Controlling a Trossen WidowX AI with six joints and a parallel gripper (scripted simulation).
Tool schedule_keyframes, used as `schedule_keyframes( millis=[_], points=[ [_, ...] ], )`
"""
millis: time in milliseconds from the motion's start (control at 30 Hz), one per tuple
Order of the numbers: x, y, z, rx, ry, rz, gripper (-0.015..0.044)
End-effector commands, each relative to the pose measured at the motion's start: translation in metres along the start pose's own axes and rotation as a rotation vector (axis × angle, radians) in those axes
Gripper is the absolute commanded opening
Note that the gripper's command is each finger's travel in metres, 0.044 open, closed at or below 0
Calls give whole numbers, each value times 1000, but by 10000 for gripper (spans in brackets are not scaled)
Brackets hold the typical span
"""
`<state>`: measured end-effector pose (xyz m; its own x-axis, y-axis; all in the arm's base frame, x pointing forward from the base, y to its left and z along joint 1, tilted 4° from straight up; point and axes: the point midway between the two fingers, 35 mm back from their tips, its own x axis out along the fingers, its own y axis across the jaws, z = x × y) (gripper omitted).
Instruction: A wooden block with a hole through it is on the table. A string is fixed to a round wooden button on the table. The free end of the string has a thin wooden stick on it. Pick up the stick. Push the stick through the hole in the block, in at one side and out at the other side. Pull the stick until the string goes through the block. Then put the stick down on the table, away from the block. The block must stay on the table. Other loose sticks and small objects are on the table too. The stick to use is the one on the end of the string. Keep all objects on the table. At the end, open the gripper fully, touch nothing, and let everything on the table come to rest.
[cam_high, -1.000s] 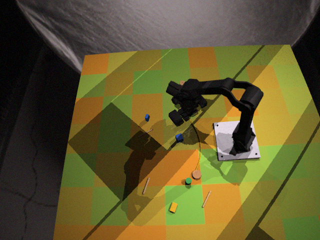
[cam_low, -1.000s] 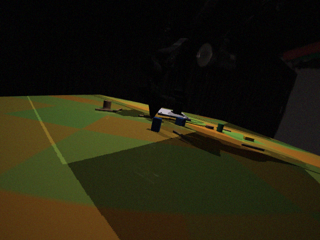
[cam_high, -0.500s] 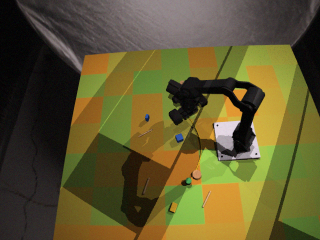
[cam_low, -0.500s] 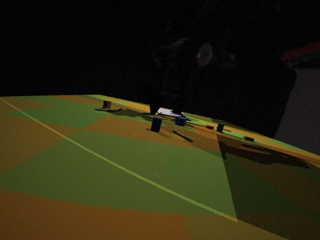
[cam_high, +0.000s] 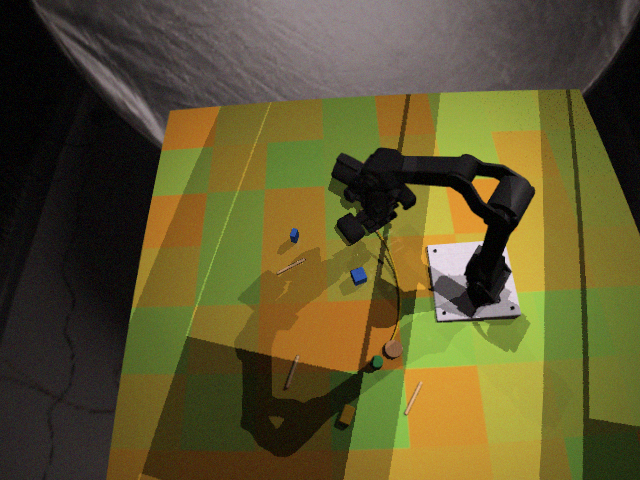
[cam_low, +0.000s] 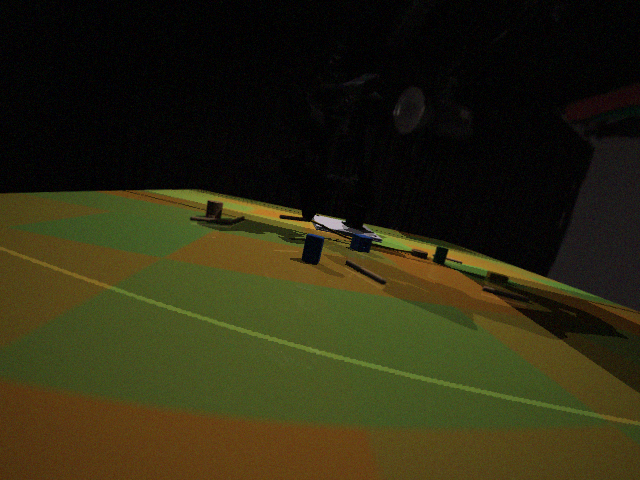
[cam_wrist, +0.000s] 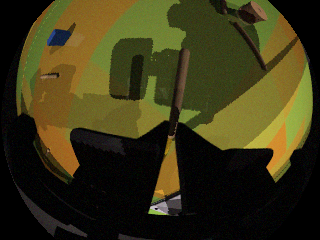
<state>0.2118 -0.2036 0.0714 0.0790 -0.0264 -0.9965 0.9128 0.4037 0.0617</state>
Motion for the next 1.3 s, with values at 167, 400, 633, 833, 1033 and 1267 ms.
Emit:
schedule_keyframes(
  millis=[167,400,633,833,1033,1267],
  points=[
    [-14,1,2,-5,-8,3,0],
    [-23,1,1,-5,-8,3,0],
    [-30,0,1,-5,-8,3,0],
    [-26,0,-1,1,-2,0,0],
    [-25,5,-4,52,6,-4,0],
    [-25,12,-10,131,17,-13,0]
  ],
)
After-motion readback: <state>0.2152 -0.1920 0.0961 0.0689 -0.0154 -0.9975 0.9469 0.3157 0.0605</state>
